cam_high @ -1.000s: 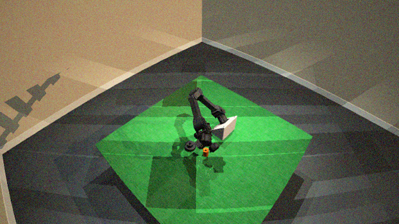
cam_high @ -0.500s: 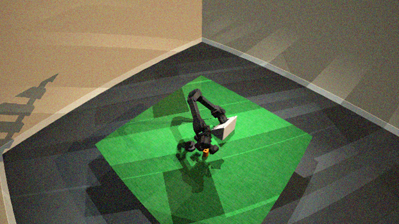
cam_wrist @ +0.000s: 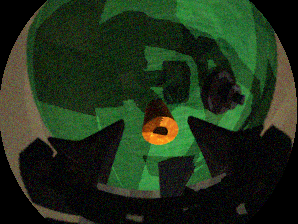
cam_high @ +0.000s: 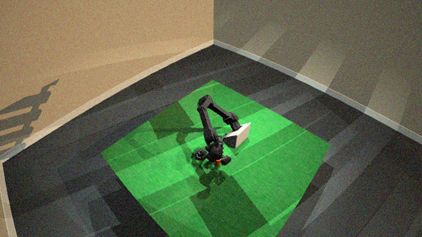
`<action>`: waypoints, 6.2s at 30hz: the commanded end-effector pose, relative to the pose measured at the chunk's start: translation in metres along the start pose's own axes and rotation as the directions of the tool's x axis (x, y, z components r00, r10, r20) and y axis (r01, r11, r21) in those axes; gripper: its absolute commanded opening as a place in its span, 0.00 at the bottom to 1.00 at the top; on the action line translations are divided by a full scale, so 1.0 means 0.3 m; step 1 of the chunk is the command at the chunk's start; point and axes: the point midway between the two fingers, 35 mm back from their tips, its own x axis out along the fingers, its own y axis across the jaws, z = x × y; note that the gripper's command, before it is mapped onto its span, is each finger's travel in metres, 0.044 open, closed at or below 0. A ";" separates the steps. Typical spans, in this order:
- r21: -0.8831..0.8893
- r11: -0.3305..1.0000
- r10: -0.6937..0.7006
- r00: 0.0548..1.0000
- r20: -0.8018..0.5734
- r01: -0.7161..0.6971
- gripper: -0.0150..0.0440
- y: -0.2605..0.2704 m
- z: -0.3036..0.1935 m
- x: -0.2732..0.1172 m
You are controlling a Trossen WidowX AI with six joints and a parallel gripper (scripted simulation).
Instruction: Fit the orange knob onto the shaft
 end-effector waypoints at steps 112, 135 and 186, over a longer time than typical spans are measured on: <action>-0.003 1.000 -0.013 1.000 -0.004 0.013 0.25 -0.438 0.109 -0.185; 0.000 1.000 -0.014 1.000 -0.004 0.014 0.25 -0.443 0.111 -0.110; -0.208 0.978 -0.014 1.000 -0.004 0.013 0.25 -0.444 0.111 -0.100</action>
